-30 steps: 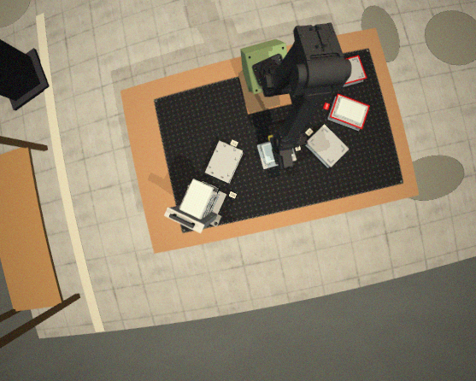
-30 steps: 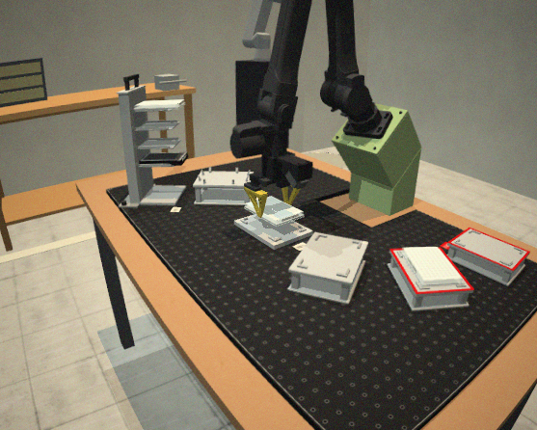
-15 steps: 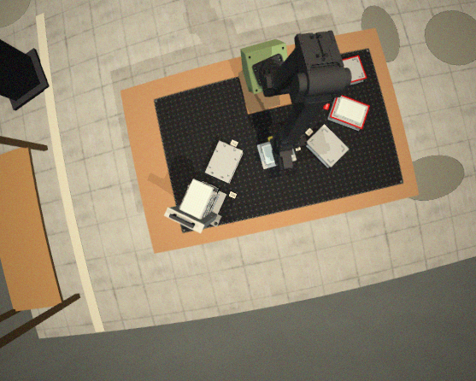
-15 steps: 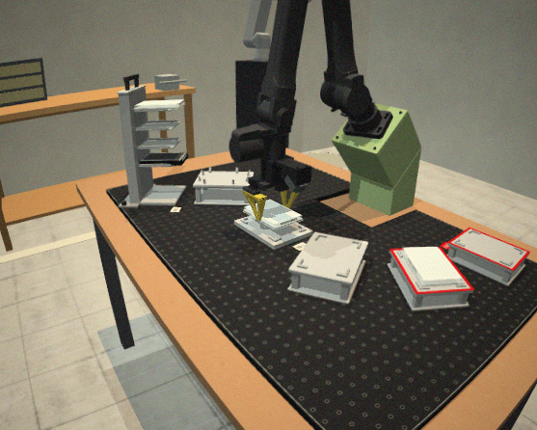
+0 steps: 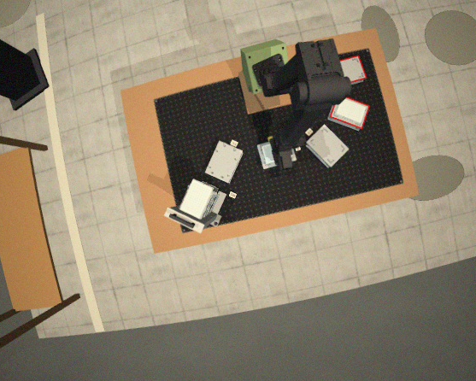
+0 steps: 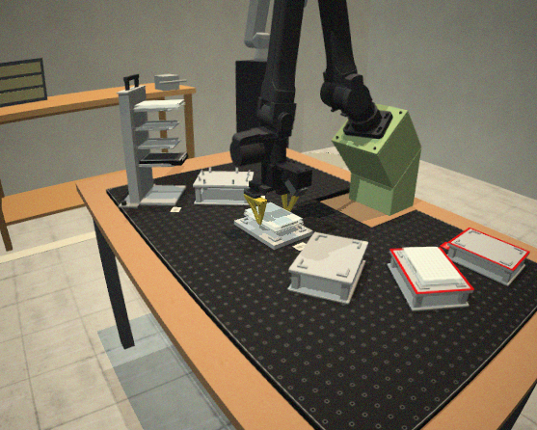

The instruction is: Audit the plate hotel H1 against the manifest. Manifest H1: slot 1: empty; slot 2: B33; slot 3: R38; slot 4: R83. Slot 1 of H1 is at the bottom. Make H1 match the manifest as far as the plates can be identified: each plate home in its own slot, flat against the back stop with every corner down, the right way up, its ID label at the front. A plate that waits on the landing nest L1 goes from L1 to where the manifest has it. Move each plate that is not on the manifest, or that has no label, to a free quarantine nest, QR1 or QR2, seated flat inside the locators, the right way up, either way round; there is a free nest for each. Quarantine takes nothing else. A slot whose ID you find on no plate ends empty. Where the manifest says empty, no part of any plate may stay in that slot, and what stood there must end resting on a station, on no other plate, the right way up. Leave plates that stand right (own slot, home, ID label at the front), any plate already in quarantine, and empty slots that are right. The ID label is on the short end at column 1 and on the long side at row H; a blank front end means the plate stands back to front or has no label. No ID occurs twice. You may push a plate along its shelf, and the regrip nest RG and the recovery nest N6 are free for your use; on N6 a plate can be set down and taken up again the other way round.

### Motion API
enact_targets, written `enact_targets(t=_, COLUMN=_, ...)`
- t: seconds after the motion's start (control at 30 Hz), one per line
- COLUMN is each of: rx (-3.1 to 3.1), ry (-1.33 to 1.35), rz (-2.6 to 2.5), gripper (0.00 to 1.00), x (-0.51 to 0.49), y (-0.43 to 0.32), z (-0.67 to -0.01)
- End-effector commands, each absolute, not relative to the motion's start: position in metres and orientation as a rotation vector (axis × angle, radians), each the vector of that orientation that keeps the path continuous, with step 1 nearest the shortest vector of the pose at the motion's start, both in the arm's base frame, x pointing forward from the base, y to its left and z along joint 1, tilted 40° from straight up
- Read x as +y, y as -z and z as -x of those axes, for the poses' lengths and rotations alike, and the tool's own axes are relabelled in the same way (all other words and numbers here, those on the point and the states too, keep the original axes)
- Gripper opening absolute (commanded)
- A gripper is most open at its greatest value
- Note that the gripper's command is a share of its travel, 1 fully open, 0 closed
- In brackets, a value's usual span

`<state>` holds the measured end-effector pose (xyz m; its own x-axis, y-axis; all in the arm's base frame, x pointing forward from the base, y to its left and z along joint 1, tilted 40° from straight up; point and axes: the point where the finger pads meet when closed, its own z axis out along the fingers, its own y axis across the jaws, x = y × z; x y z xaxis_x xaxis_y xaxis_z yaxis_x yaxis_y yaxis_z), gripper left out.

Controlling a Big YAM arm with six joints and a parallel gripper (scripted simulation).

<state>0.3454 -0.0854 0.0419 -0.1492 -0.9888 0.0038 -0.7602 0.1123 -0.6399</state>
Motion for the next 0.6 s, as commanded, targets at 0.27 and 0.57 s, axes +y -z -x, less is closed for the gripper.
enact_targets(t=0.27, rx=1.954, ry=0.729, rz=1.683, gripper=0.86, x=-0.0845, y=-0.0427, z=-0.3602)
enact_targets(t=0.57, rx=1.955, ry=0.728, rz=1.684, gripper=0.86, x=-0.0848, y=-0.0381, z=-0.3621)
